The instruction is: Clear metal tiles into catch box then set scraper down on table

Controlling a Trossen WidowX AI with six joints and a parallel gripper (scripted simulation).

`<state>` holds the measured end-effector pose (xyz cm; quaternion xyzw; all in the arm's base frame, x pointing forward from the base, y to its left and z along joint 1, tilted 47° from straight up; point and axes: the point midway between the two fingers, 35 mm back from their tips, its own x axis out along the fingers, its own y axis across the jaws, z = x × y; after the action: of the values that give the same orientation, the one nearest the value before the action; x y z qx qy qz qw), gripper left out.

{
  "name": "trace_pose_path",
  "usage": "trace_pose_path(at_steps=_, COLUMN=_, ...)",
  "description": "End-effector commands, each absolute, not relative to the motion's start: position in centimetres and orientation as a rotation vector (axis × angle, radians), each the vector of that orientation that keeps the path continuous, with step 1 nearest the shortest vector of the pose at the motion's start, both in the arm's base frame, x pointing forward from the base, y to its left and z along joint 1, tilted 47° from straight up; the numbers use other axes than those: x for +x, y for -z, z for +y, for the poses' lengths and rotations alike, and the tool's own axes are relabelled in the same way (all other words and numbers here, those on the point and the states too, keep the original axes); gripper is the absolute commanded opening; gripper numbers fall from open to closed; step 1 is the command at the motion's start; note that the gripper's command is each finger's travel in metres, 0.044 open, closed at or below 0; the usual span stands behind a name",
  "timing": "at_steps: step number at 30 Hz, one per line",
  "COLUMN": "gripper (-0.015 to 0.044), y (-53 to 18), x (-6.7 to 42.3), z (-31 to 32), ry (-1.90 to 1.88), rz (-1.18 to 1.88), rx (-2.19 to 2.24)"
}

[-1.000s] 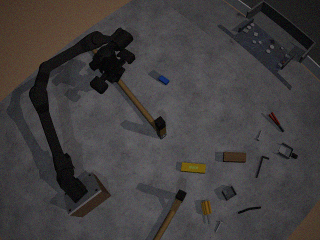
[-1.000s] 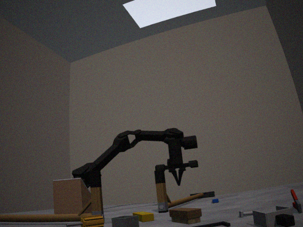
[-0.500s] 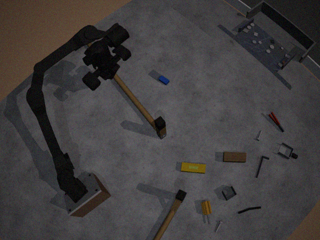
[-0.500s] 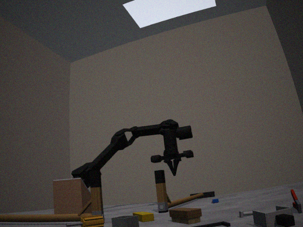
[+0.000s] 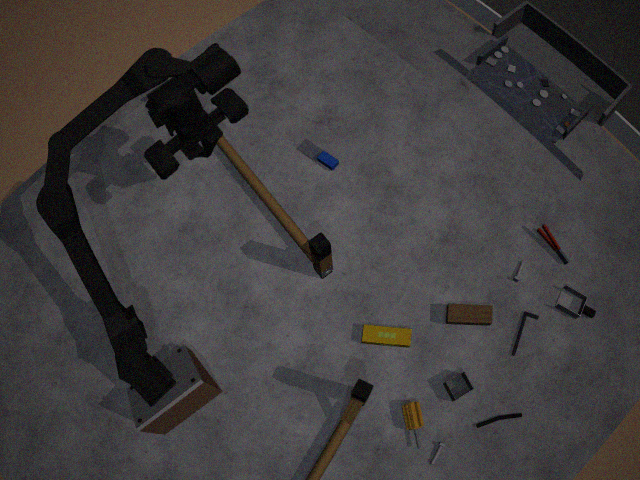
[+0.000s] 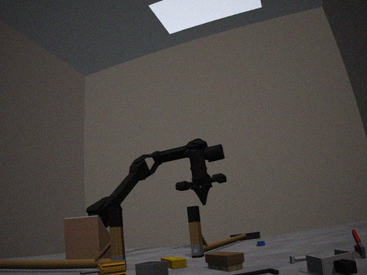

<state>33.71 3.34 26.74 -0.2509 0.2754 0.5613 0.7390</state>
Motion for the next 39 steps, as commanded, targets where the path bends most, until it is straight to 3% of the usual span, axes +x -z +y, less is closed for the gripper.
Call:
trace_pose_path(at_steps=1, gripper=0.0, y=-26.2, x=33.9, z=3.8, ry=-1.233, rz=0.61, rx=-0.541)
trace_pose_path(at_steps=39, gripper=0.0, y=-19.5, x=36.4, z=10.6, ry=-1.246, rz=0.633, rx=-0.516)
